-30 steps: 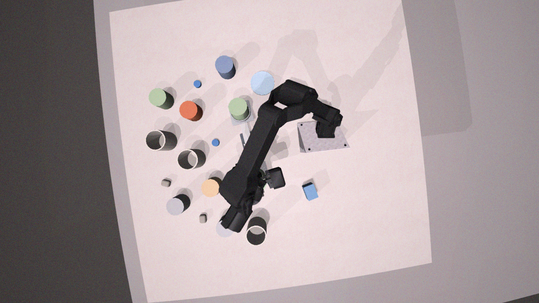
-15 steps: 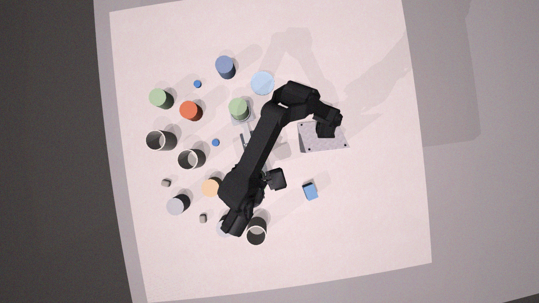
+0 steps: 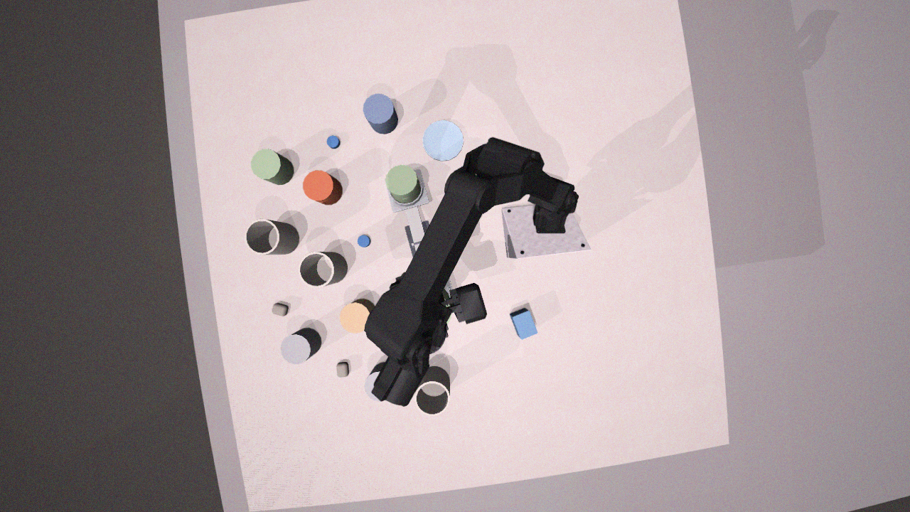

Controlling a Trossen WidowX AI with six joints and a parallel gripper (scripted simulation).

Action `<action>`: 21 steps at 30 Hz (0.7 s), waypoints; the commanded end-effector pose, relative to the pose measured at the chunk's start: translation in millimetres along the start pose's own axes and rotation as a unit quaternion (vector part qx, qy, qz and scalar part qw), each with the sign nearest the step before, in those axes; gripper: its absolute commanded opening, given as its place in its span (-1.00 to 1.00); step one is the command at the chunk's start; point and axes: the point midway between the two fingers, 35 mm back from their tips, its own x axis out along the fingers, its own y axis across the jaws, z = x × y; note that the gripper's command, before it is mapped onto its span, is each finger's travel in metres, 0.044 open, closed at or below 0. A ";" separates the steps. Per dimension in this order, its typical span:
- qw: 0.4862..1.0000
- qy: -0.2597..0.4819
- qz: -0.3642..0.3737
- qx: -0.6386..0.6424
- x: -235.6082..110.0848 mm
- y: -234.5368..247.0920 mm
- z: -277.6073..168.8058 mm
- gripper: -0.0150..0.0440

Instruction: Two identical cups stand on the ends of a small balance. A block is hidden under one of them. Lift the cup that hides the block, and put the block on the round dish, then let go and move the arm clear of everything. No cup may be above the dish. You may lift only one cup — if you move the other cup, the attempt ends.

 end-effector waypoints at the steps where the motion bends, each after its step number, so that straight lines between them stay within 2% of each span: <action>1: 1.000 0.005 0.004 0.003 -9.8 -0.5 -1.5 -0.49; 21: 1.000 0.000 0.000 0.000 -7.6 -1.5 0.7 -0.49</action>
